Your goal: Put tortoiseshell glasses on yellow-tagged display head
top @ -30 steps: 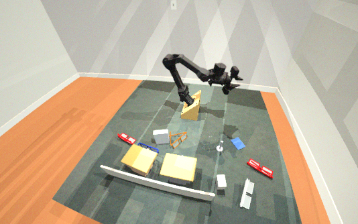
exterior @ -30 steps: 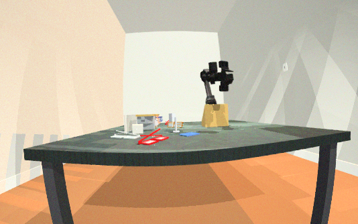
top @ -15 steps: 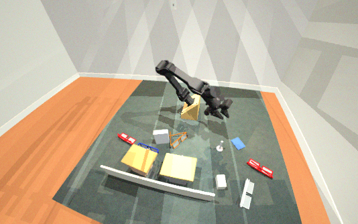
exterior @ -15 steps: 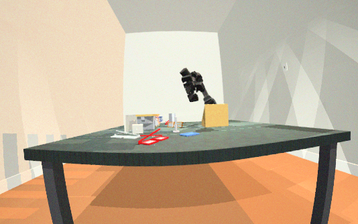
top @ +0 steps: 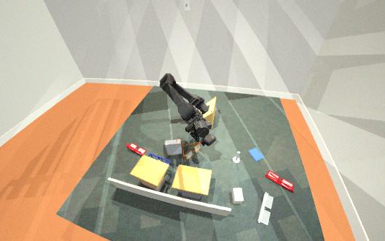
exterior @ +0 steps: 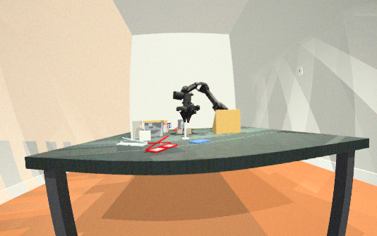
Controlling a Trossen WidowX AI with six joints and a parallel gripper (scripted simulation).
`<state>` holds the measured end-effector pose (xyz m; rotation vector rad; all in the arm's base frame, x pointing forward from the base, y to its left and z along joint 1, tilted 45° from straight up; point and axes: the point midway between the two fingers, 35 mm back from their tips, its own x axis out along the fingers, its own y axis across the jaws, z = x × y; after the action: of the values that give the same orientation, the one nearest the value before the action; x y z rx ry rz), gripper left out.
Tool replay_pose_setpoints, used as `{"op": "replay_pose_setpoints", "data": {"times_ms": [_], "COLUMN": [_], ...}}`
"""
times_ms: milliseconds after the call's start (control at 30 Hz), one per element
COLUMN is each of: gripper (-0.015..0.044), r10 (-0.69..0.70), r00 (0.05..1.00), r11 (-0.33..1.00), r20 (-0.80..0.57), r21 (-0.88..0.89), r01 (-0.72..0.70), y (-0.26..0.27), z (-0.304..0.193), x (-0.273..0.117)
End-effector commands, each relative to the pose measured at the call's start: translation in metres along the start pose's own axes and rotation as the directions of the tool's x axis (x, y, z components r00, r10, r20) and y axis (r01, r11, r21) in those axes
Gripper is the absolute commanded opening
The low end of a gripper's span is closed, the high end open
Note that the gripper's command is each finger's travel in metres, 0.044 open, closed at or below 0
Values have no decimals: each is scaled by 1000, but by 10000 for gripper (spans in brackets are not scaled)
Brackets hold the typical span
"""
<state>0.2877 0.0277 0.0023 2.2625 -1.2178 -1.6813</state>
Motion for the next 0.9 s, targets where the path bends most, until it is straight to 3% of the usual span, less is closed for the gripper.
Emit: {"op": "replay_pose_setpoints", "data": {"times_ms": [0, 133, 233, 867], "gripper": [200, 200, 121, 120], "r10": [117, 117, 117, 116], "r00": [993, 993, 993, 993], "r11": [993, 993, 993, 993], "r20": [-9, -8, -8, -8], "r21": [-27, -27, -27, -27], "r01": [-118, -118, -118, -117], "y": [33, 34, 34, 33], "z": [-21, -16, -16, -17], "x": [6, 6, 6, 21]}}
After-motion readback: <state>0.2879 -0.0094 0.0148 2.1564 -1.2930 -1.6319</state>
